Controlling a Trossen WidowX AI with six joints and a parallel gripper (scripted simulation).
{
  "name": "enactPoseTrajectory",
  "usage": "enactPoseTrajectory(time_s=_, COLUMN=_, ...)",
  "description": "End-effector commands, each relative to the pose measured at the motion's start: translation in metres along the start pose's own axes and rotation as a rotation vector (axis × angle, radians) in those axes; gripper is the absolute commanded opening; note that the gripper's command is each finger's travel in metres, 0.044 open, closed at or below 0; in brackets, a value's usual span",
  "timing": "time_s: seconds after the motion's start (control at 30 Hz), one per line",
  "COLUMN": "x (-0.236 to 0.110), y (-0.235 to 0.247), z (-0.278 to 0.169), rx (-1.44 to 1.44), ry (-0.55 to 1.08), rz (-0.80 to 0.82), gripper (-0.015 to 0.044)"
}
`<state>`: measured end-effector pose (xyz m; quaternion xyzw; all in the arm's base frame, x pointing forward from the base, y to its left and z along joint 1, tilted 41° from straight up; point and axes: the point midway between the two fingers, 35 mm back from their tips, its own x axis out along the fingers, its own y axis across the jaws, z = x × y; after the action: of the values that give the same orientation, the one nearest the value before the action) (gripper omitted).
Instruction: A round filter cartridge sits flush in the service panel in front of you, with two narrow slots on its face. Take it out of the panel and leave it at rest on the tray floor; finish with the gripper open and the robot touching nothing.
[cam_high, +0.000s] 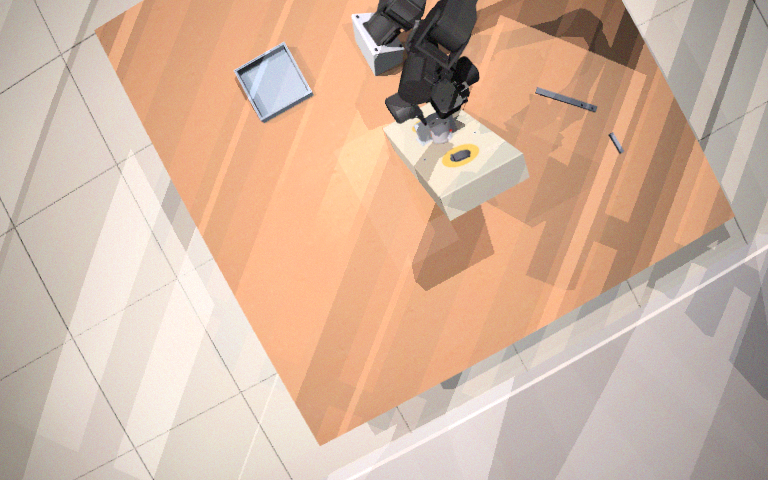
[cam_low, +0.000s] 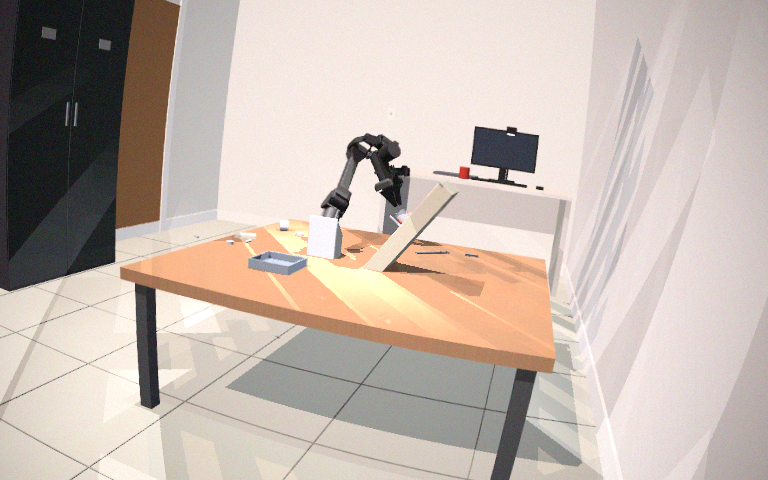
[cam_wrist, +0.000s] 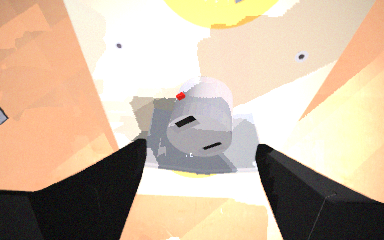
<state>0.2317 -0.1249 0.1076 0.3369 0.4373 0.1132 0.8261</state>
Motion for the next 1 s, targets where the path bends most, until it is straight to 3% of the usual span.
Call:
enactPoseTrajectory(time_s=0.0, x=0.006, y=-0.001, z=-0.002, rx=0.003, ry=0.006, rz=-0.005, gripper=0.0305)
enactPoseTrajectory(time_s=0.77, x=0.042, y=0.0, z=-0.002, rx=0.002, ry=0.003, rz=-0.002, gripper=0.0305)
enactPoseTrajectory(time_s=0.97, x=0.039, y=0.001, z=-0.001, rx=-0.003, ry=0.002, rz=0.001, gripper=0.0265)
